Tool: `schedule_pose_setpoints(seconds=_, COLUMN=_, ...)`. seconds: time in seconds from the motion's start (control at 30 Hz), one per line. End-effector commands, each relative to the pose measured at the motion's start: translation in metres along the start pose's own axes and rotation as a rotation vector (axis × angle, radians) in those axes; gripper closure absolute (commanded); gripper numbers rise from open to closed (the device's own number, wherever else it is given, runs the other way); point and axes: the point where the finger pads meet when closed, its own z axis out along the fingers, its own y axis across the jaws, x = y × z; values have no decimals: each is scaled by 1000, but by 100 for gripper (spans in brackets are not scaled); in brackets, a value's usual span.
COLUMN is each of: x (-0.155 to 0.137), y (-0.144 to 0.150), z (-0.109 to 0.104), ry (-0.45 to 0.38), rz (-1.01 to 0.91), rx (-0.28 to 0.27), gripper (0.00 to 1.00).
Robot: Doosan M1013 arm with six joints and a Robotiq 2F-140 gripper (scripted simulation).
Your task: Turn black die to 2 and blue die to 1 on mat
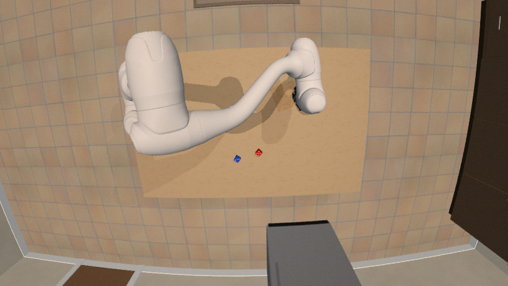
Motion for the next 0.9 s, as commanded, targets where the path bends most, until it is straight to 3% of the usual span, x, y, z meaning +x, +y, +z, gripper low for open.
schedule_pose_setpoints(seconds=0.0, x=0, y=0, z=13, ry=0, rz=0, rx=0, gripper=76)
schedule_pose_setpoints(seconds=0.37, x=0, y=0, z=35, ry=0, rz=0, rx=0, gripper=76)
schedule_pose_setpoints(seconds=0.87, x=0, y=0, z=36, ry=0, rz=0, rx=0, gripper=76)
